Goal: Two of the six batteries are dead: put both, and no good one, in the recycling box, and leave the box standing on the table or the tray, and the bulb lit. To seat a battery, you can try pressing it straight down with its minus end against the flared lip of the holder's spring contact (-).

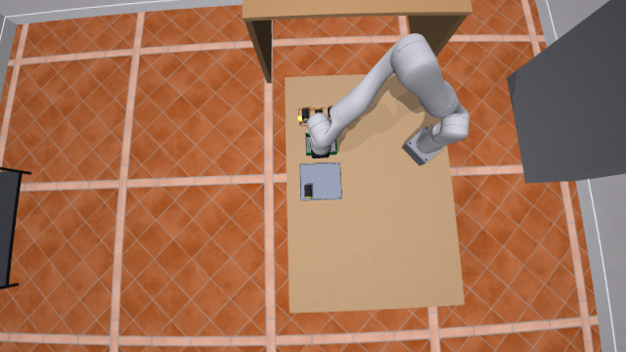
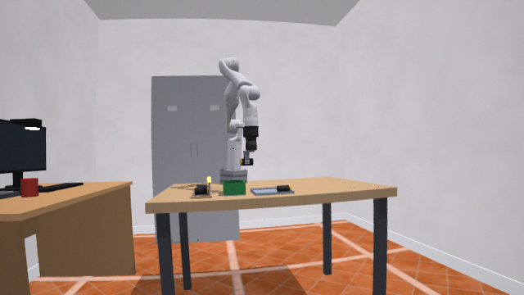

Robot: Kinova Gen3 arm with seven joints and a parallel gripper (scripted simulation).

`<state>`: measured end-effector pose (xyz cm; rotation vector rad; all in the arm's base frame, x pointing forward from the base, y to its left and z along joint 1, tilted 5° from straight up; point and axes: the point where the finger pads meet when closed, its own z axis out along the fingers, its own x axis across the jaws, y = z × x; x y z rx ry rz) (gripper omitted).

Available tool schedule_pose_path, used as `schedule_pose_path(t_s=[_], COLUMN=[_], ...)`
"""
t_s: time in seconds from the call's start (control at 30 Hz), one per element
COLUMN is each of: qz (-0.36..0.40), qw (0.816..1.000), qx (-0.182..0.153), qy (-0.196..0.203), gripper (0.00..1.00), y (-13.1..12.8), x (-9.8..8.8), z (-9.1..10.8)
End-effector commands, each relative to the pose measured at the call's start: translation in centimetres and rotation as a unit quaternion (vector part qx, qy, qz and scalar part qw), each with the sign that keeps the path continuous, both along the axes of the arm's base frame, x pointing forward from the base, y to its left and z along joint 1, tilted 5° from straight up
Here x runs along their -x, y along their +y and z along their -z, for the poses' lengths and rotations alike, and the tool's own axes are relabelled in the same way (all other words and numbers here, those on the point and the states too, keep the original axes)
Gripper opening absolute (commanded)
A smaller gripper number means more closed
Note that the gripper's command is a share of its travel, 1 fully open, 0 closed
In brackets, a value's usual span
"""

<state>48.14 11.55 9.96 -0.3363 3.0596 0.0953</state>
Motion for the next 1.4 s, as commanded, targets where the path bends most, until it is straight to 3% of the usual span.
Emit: schedule_pose_path(t_s=[0.0,0.13,0.43,1.37], qz=[0.016,0.016,0.016,0.016], qw=[1.000,1.000,1.000,1.000], qx=[-0.001,-0.001,-0.001,-0.001], qy=[0.000,0.000,0.000,0.000], gripper=[0.57,0.57,0.57,0.57], y=[-2.6,-4.5,-6.0,-6.1], x=[-1.3,-2.2,-3.0,-3.1], z=[0.1,0.2,0.3,0.3])
